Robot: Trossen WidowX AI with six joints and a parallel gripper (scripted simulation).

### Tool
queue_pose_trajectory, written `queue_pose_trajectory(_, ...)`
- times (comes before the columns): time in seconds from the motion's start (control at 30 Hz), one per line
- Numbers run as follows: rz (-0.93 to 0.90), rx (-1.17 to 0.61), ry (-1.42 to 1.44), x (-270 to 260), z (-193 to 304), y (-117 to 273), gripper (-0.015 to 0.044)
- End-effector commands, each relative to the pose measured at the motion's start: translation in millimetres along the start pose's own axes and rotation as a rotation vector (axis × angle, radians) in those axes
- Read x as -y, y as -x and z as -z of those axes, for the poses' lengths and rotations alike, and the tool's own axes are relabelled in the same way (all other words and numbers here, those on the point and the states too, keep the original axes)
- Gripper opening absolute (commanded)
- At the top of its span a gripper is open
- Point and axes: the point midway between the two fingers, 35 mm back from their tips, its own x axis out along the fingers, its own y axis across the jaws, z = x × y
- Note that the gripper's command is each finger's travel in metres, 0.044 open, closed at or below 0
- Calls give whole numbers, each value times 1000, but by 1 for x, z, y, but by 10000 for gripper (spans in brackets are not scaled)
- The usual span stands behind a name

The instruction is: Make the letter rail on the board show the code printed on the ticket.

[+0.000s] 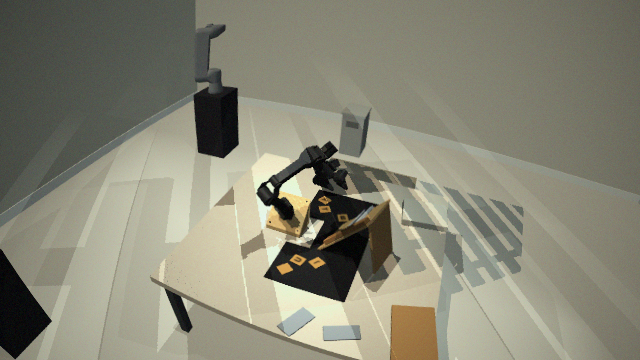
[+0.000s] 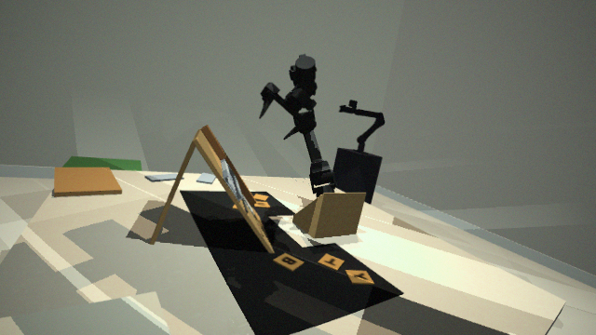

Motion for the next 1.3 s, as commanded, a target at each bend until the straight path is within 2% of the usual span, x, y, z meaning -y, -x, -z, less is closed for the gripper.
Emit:
queue_pose_trajectory(0.0, -5, 1, 5, -1, -2, 0, 440)
queue_pose_trajectory(0.13, -5, 2, 4, -10, -31, 1, 440)
queue_pose_trajectory(0.47, -5, 2, 4, -10, -31, 1, 440)
queue_pose_trajectory(0.6, -45, -15, -40, -24, -43, -12, 340)
queue_pose_trajectory(0.97, -301, -255, -396, -160, -103, -110, 340)
queue_pose_trajectory(1.27, -385, -580, -689, -290, -90, -176, 340)
